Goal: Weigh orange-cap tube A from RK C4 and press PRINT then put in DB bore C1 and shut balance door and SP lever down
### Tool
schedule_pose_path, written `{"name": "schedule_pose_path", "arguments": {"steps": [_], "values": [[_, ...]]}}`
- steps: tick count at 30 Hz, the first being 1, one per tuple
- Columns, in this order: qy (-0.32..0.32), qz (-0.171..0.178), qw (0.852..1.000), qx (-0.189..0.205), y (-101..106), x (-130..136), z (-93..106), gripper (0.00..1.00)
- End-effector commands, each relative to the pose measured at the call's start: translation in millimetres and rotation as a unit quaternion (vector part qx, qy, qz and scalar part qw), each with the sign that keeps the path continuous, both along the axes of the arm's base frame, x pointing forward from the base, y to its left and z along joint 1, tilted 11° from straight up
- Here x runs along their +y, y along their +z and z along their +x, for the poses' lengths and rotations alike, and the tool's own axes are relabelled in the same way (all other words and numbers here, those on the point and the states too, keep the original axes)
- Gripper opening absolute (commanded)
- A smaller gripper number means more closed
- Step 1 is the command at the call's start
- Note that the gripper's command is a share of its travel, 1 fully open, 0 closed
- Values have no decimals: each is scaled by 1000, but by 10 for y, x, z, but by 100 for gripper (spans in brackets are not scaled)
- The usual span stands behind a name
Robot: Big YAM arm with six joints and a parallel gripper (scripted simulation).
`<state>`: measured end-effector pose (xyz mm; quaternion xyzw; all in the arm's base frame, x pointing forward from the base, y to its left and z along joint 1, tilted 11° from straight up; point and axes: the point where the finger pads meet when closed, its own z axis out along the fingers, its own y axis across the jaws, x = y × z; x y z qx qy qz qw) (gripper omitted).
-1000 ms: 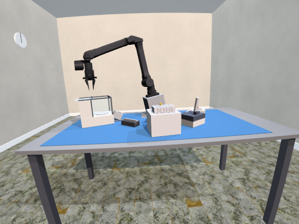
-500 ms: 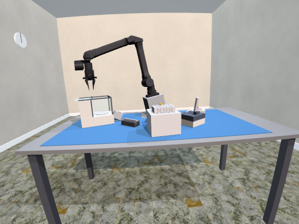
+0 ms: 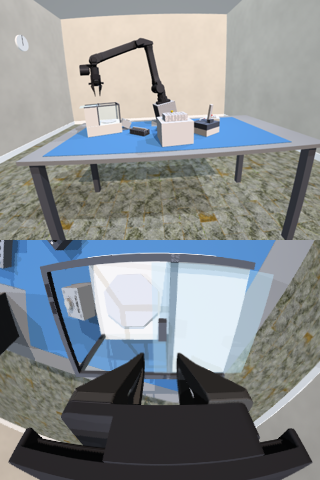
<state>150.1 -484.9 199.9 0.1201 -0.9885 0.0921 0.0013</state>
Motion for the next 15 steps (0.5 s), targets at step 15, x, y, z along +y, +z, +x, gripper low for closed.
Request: {"name": "schedule_pose_path", "arguments": {"steps": [15], "values": [[-31,-14,999,-18,-188,410,641,36]]}}
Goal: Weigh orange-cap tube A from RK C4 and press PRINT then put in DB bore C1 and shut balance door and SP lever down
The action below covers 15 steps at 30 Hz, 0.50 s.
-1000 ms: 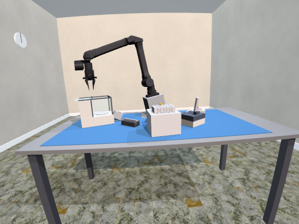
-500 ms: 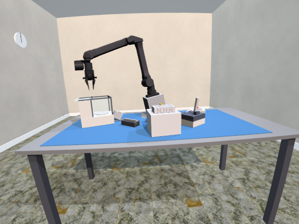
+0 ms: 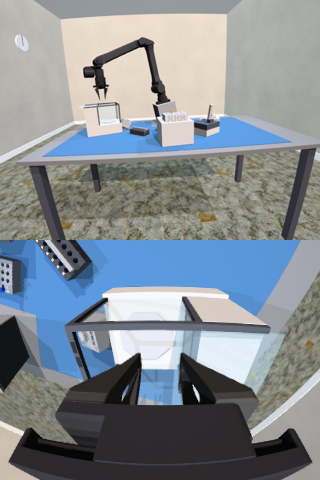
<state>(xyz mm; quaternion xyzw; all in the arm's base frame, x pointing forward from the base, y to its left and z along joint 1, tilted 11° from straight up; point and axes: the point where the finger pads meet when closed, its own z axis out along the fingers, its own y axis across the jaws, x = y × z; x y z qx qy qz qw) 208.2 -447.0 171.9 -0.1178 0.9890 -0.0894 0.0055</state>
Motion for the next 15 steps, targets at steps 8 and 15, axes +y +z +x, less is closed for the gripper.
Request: {"name": "schedule_pose_path", "arguments": {"steps": [8,15], "values": [[-40,-13,999,-15,-202,406,406,36],[-61,-7,998,-19,-473,798,667,36]]}}
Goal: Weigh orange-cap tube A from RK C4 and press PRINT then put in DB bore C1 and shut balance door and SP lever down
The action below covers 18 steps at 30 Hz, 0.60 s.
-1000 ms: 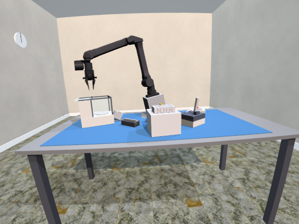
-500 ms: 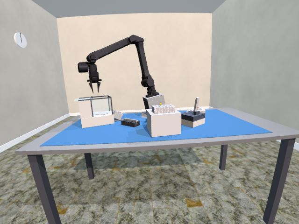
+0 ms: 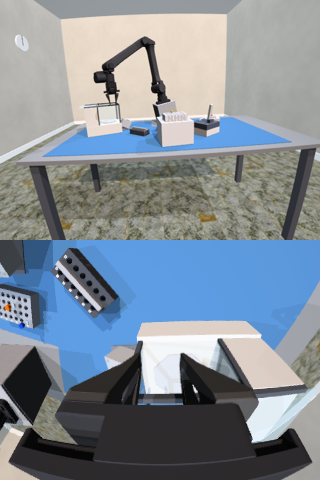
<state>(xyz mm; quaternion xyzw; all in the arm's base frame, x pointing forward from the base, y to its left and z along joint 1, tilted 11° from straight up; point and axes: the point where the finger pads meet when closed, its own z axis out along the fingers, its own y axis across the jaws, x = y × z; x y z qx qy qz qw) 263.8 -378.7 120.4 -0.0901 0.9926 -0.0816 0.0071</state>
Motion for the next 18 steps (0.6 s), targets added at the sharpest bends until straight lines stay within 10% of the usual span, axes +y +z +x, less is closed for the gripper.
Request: {"name": "schedule_pose_path", "arguments": {"steps": [1,18], "values": [[-33,-16,999,-15,1,179,148,36],[-64,-9,998,-21,-543,1083,462,36]]}}
